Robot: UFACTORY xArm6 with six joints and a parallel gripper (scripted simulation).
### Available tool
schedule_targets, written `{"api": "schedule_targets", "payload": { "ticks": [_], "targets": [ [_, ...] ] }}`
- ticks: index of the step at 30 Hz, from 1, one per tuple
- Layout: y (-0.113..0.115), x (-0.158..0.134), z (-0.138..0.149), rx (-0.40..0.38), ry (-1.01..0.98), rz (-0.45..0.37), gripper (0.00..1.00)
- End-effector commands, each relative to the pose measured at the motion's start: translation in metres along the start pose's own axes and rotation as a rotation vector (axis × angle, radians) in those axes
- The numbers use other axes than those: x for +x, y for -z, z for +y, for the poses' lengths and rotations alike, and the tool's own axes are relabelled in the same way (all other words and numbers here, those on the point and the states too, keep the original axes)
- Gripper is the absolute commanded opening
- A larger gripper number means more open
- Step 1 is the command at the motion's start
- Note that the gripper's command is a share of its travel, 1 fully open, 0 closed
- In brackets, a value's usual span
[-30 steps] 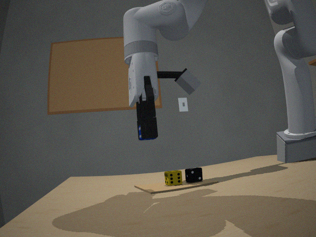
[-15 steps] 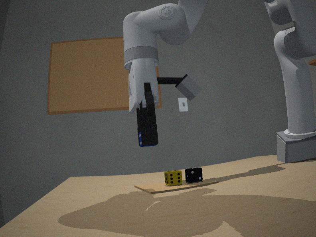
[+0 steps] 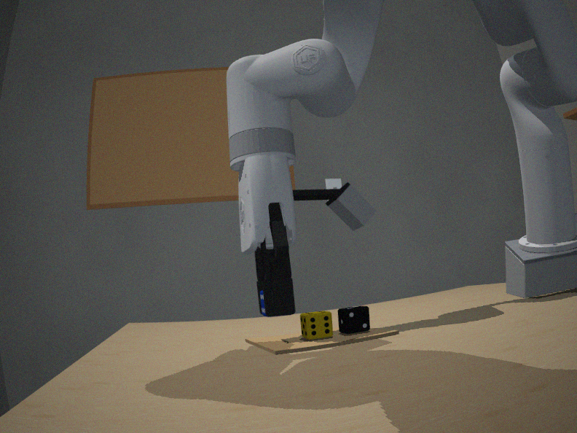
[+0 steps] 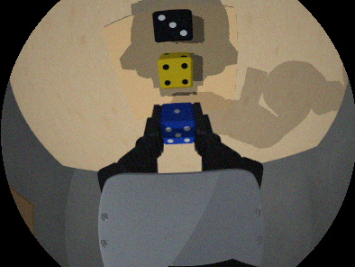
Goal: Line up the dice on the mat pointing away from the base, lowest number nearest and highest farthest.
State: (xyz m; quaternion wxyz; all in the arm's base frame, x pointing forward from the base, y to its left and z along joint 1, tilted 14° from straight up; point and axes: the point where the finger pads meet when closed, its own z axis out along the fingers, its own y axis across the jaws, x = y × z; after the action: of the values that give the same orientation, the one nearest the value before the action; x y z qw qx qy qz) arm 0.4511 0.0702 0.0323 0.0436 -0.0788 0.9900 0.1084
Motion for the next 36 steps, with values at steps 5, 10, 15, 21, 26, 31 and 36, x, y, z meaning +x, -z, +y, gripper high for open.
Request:
{"api": "schedule_targets", "payload": {
  "ticks": [5,10,15,21,26,31,36],
  "targets": [
    [-0.0237,-0.0038,0.0002,-0.002,0.001,-0.007,0.27],
    [-0.0256,-0.0038,0.0002,-0.002,0.001,-0.007,0.27],
    [-0.0256,-0.0038,0.0002,-0.002,0.001,-0.007,0.27],
    [-0.0256,-0.0038,0.0002,-0.002,0.001,-0.007,0.27],
    [-0.0256,-0.0038,0.0002,-0.002,0.001,-0.007,0.27],
    [-0.0256,-0.0038,0.0002,-0.002,0.001,-0.007,0.27],
    [-0.0256,-0.0038,0.0002,-0.002,0.001,-0.007,0.27]
  ]
}}
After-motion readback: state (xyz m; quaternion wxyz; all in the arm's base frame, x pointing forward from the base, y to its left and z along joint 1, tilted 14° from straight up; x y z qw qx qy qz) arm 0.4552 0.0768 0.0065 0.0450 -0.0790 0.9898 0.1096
